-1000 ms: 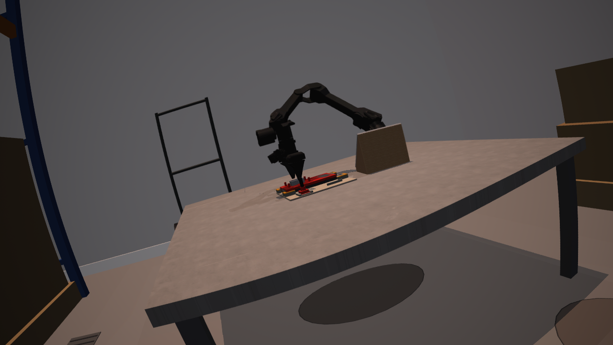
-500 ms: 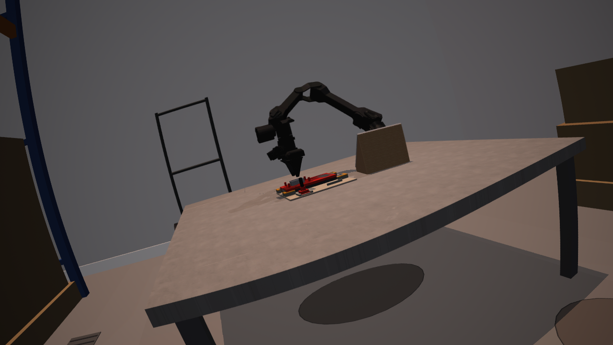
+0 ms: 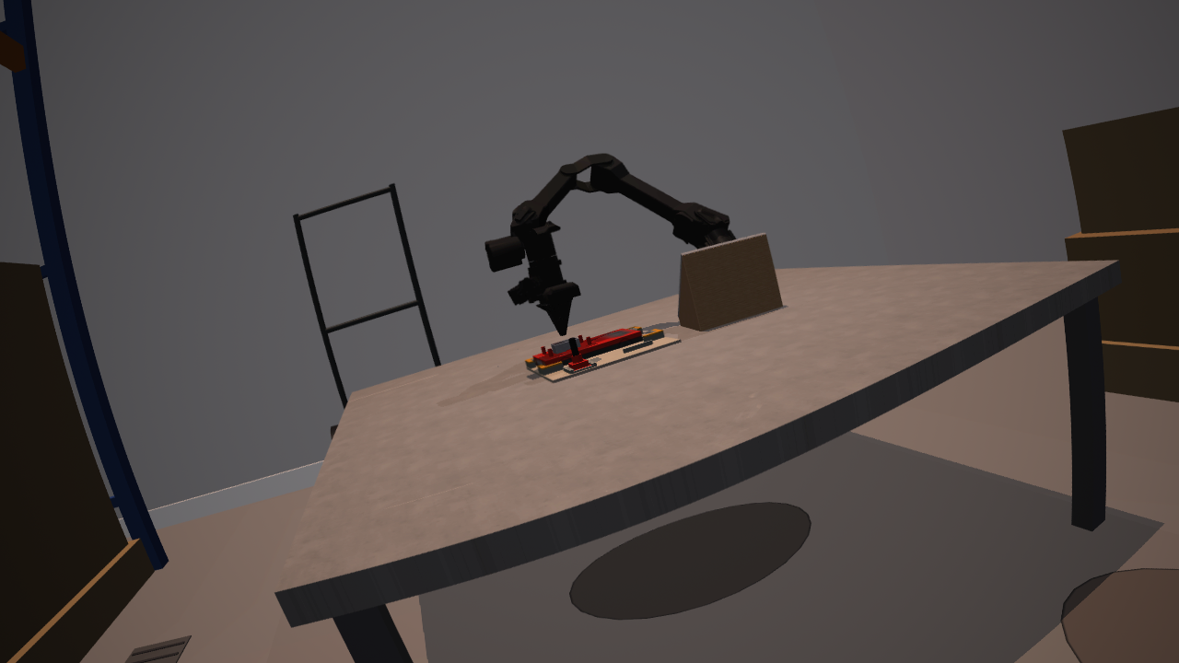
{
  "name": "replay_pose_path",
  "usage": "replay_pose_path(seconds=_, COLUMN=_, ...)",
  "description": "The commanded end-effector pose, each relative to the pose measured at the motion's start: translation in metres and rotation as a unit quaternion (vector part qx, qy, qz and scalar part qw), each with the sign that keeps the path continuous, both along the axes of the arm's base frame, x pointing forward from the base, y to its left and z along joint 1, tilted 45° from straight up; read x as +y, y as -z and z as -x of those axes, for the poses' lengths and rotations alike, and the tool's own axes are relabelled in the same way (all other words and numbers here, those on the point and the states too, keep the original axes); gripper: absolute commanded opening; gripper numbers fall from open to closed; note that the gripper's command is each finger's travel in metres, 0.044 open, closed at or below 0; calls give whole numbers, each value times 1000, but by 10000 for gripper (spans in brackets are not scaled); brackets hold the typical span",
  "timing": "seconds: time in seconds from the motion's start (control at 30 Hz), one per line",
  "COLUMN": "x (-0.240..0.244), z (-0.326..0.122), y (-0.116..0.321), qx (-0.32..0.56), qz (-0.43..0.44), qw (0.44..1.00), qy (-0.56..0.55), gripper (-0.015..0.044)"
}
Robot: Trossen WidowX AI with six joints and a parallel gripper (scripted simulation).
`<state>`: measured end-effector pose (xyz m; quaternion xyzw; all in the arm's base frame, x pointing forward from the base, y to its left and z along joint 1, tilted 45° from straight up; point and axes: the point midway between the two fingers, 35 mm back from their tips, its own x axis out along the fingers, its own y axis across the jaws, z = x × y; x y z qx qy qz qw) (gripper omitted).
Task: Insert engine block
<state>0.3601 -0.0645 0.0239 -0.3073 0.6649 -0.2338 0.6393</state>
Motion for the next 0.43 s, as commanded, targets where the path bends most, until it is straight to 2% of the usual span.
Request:
replay_pose_path(seconds=0.0, x=0, z=0, y=-1, qx=-2, qz=1, qw=1000, qy=1, gripper=0)
replay_pose_path(seconds=0.37, x=0, z=0, y=-1, qx=-2, qz=1, qw=1000, qy=1, gripper=0)
replay_pose_path(seconds=0.4, x=0, z=0, y=-1, qx=-2, qz=1, qw=1000, qy=1, gripper=26)
